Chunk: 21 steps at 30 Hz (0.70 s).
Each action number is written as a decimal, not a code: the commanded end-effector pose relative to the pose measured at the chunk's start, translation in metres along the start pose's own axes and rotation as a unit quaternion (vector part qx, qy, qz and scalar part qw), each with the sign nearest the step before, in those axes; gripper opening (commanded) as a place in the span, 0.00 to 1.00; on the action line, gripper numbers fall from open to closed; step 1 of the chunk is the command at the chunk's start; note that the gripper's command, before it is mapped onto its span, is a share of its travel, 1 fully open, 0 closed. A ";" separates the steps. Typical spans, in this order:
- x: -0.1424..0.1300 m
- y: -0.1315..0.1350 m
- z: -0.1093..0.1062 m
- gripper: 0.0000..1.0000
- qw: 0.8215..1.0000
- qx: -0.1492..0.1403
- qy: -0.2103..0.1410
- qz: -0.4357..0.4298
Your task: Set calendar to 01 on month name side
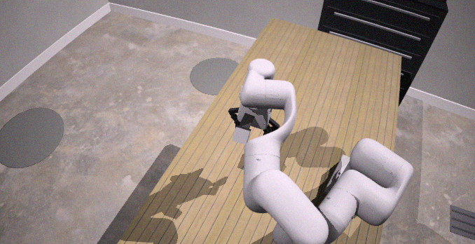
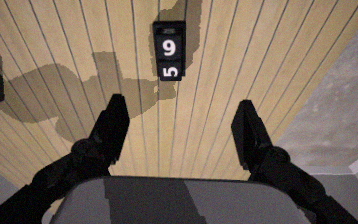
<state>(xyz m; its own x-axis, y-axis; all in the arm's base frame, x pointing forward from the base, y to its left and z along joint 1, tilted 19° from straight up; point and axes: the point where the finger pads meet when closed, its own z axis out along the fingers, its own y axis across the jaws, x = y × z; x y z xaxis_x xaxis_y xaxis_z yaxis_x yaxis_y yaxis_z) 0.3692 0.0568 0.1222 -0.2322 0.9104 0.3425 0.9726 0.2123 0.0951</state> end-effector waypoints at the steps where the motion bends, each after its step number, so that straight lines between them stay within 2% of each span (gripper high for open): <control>1: -0.001 0.000 -0.001 1.00 1.000 0.000 -0.002 -0.003; 21: -0.007 -0.011 0.003 1.00 1.000 0.013 -0.013 -0.023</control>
<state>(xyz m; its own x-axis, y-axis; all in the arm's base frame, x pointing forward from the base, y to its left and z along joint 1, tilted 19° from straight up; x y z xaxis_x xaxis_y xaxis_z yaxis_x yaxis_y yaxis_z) 0.3604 0.0495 0.1148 -0.2753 0.9081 0.3156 0.9613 0.2628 0.0824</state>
